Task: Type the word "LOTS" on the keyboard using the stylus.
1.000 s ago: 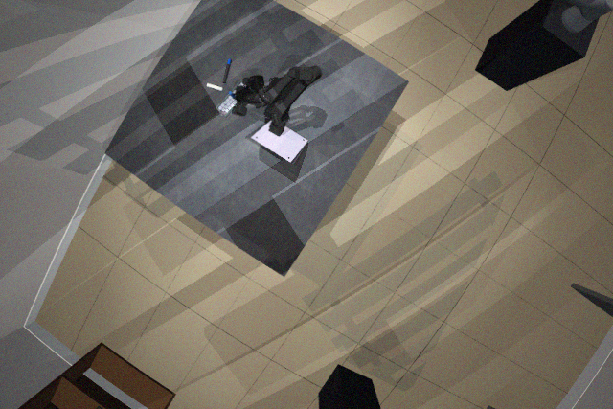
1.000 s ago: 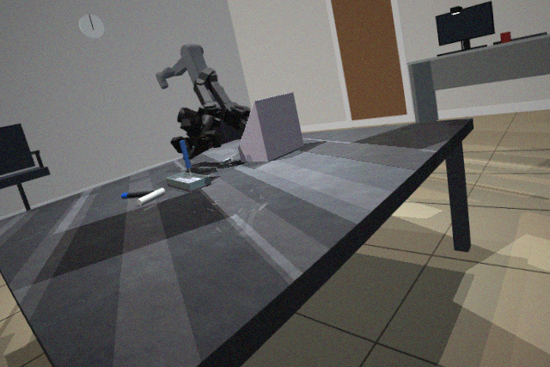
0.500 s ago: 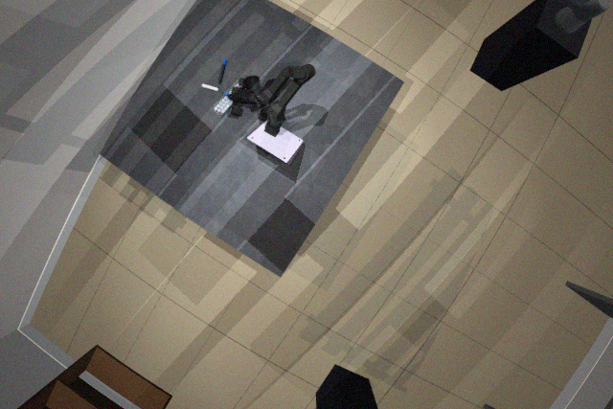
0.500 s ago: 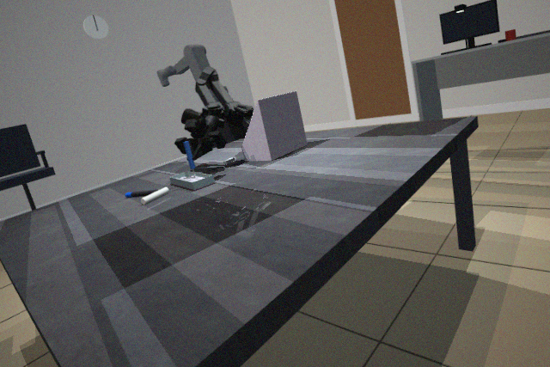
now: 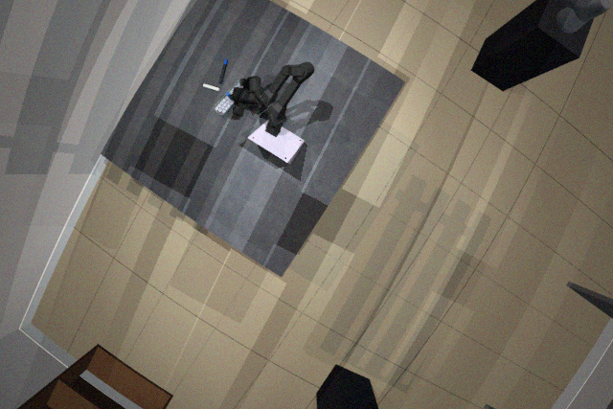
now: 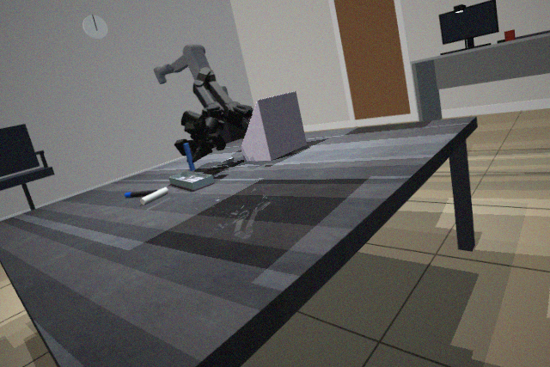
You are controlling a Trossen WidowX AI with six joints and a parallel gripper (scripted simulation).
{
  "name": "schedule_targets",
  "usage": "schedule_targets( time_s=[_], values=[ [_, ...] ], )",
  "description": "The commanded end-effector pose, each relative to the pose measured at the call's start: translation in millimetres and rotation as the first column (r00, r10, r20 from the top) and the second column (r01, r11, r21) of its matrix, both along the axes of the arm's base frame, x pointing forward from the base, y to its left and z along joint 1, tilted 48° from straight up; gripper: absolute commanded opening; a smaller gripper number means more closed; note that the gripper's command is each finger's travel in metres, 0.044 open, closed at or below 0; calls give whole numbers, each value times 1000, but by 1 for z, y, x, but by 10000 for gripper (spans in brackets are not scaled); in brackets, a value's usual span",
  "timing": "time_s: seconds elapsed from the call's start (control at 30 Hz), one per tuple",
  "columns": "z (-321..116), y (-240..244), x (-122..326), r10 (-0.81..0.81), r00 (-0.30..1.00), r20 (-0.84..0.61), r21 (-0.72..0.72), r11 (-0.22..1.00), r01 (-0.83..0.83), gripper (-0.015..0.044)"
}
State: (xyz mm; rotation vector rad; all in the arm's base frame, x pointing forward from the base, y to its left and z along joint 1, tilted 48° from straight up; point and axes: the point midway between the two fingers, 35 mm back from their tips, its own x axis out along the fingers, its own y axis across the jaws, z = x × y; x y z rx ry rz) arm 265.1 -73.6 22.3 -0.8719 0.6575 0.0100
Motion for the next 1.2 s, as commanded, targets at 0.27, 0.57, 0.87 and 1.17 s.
schedule_targets(
  time_s=[0.27,0.57,0.87,1.17],
  values=[
    [-1,1,-1,2,1000,-7,-1,1000,-2,81],
    [10,13,2,2,1000,-8,1,1000,-2,81],
    [24,28,1,2,1000,-5,1,1000,-2,81],
    [24,28,1,2,1000,-5,1,1000,-2,81]
  ],
)
